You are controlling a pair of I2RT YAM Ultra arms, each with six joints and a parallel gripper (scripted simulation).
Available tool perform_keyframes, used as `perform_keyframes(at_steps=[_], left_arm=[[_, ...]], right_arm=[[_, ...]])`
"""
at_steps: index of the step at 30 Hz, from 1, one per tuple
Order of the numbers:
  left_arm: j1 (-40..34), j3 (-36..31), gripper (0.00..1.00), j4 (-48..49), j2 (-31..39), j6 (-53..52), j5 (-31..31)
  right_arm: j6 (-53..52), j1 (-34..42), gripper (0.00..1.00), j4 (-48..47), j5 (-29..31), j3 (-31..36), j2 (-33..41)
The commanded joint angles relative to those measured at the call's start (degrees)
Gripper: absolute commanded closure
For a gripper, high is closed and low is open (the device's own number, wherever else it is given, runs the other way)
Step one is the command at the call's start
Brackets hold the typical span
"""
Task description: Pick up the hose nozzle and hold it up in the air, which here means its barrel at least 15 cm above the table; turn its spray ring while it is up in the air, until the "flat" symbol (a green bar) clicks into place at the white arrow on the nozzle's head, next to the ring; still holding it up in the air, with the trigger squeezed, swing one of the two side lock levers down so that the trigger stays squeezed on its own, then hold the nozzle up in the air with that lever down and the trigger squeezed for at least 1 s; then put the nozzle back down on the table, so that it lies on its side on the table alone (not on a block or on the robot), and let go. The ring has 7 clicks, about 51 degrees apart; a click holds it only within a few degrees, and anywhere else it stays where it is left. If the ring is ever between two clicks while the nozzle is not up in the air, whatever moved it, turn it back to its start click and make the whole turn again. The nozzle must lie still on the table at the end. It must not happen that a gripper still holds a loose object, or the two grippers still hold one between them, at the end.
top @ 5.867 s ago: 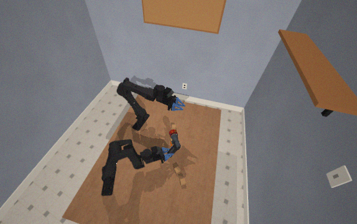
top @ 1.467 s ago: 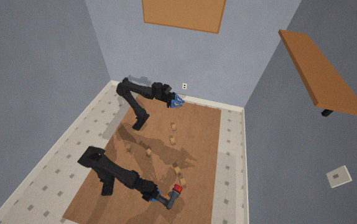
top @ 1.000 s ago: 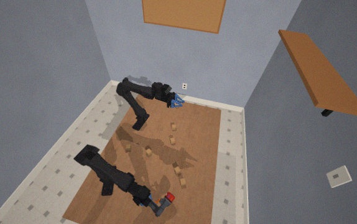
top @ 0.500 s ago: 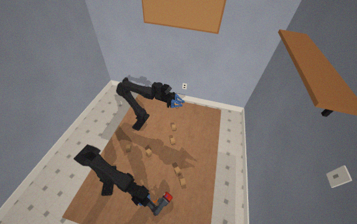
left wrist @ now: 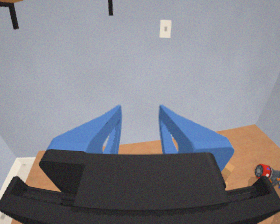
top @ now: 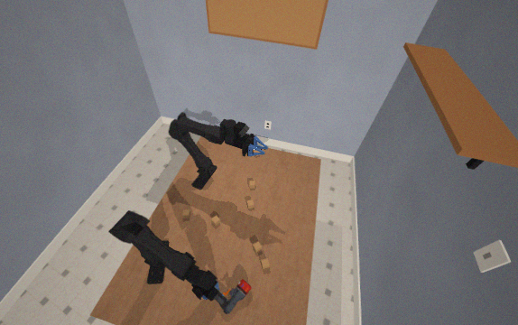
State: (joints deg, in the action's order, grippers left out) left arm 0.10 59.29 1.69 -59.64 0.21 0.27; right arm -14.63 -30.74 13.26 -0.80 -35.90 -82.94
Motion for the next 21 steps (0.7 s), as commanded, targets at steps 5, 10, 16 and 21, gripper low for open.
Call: perform_keyframes(at_steps=[5,10,16,21], left_arm=[[-0.57,0.26,0.63,-0.23,1.5,0.22,0.33],[-0.57,0.26,0.63,-0.23,1.5,0.22,0.33],[-0.57,0.26,0.63,-0.23,1.5,0.22,0.33],[-0.57,0.26,0.63,-0.23,1.5,0.22,0.33]], right_arm=[[-0.07,-0.17,0.64,-6.07,-0.39,-1.89,2.23],[-0.07,-0.17,0.64,-6.23,-0.4,-1.9,2.11],[-0.07,-0.17,0.64,-6.35,-0.4,-1.91,2.0],[-0.07,-0.17,0.64,-6.37,-0.4,-1.91,1.98]])
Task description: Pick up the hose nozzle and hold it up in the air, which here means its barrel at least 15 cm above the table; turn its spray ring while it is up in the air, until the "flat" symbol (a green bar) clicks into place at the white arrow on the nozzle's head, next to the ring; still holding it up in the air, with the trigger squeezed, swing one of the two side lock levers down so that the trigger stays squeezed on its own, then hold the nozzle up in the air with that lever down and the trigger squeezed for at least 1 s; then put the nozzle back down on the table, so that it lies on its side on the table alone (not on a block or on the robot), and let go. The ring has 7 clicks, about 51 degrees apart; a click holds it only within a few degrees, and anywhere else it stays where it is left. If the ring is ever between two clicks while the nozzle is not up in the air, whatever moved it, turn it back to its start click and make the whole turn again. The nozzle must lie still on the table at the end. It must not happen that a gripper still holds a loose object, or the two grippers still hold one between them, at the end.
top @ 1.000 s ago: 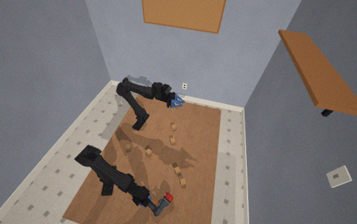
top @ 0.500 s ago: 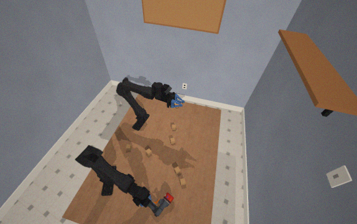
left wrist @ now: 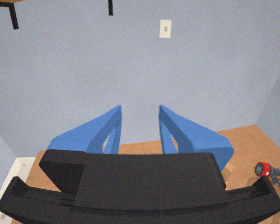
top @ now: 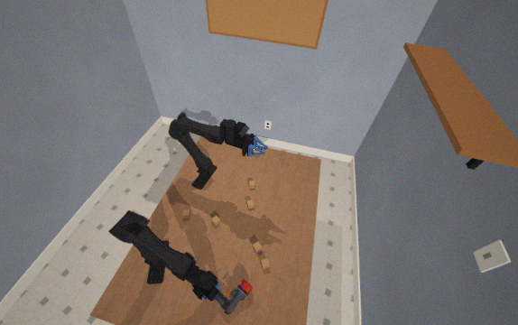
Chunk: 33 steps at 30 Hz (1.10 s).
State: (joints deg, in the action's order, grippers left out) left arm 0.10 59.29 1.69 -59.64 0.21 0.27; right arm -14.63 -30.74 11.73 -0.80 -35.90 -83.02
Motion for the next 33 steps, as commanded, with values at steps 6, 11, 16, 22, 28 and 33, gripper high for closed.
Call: perform_keyframes(at_steps=[6,11,16,22,28,33], left_arm=[[-0.57,0.26,0.63,-0.23,1.5,0.22,0.33],[-0.57,0.26,0.63,-0.23,1.5,0.22,0.33],[-0.57,0.26,0.63,-0.23,1.5,0.22,0.33],[-0.57,0.26,0.63,-0.23,1.5,0.22,0.33],[-0.57,0.26,0.63,-0.23,1.5,0.22,0.33],[-0.57,0.26,0.63,-0.23,1.5,0.22,0.33]], right_arm=[[-0.07,-0.17,0.64,-4.84,-0.4,-1.91,2.07],[-0.07,-0.17,0.64,-4.84,-0.4,-1.91,2.06],[0.02,-0.13,0.5,-4.31,-0.42,-2.87,1.59],[0.0,-0.12,0.5,-4.72,-0.29,-3.21,0.77],[0.02,-0.12,0.5,-4.72,-0.32,-3.48,0.74],[0.01,-0.12,0.5,-1.23,-0.3,-4.08,2.78]])
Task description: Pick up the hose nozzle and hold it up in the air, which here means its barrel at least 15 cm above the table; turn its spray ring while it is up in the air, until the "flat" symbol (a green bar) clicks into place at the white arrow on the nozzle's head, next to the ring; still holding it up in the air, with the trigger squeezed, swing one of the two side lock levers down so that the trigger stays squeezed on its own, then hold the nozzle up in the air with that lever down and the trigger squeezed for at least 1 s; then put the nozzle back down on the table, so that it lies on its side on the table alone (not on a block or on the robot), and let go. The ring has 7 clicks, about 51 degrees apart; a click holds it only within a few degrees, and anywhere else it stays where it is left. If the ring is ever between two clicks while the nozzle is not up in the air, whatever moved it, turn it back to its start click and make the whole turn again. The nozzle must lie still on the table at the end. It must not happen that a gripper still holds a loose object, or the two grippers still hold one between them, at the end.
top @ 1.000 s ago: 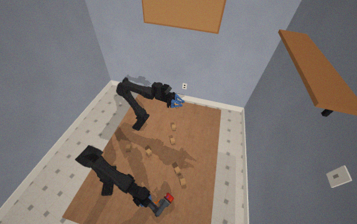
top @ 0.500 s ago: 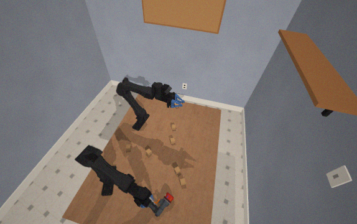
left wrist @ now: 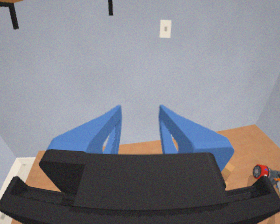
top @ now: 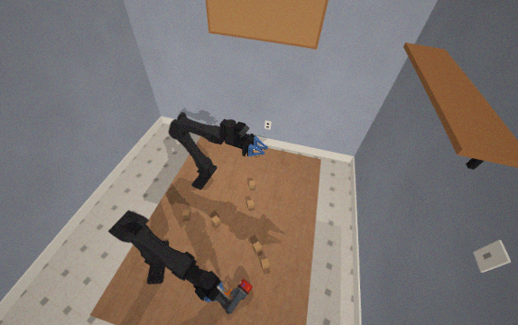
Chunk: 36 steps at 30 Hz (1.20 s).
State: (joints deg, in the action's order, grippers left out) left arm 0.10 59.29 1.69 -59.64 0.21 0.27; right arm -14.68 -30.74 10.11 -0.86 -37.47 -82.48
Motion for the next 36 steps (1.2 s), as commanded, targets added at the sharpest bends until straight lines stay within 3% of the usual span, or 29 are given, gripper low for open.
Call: perform_keyframes(at_steps=[1,8,9,20,26,36], left_arm=[[-0.57,0.26,0.63,-0.23,1.5,0.22,0.33],[-0.57,0.26,0.63,-0.23,1.5,0.22,0.33],[-0.57,0.26,0.63,-0.23,1.5,0.22,0.33],[-0.57,0.26,0.63,-0.23,1.5,0.22,0.33],[-0.57,0.26,0.63,-0.23,1.5,0.22,0.33],[-0.58,0.36,0.63,-0.57,1.5,0.21,0.28]], right_arm=[[0.05,-0.13,0.5,0.77,-0.23,-2.74,2.36],[0.04,-0.07,0.5,-0.71,-0.15,-2.79,2.66],[0.05,-0.2,0.5,4.86,-0.11,-4.32,3.95],[0.05,-0.35,0.5,17.95,0.13,-12.26,8.1],[0.2,-0.54,0.5,13.05,0.0,-8.81,8.53],[0.96,1.29,0.5,12.44,-0.46,-11.92,9.23]])
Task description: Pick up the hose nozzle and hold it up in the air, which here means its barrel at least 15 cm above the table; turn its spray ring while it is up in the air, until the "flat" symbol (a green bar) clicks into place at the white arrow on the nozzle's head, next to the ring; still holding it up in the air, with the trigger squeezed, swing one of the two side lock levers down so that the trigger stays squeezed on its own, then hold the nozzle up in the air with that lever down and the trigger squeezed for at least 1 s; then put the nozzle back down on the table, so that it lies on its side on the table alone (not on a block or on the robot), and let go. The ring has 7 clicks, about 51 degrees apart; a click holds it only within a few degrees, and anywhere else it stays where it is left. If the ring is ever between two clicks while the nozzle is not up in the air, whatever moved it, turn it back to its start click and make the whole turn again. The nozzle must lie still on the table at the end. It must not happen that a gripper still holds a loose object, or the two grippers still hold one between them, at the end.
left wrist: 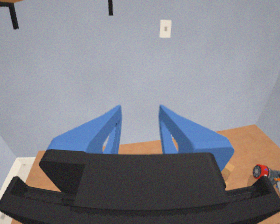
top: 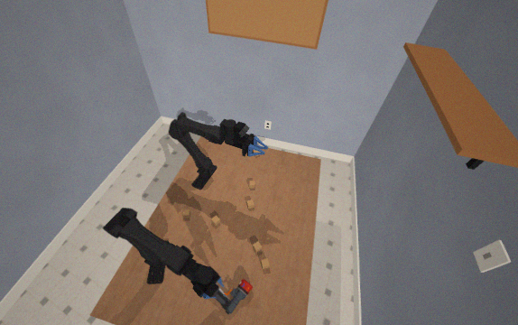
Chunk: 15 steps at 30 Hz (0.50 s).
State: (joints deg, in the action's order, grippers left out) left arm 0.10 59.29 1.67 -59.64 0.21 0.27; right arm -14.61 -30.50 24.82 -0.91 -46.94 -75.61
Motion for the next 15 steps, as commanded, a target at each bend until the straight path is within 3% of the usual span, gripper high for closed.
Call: perform_keyframes(at_steps=[1,15], left_arm=[[-0.58,0.44,0.63,-0.57,1.5,0.21,0.25],[-0.72,2.54,0.63,-0.81,1.08,0.11,-0.33]], right_arm=[[1.17,1.39,0.5,-2.68,-0.38,-2.6,2.52],[5.15,8.79,0.5,-9.04,0.66,-5.41,6.45]])
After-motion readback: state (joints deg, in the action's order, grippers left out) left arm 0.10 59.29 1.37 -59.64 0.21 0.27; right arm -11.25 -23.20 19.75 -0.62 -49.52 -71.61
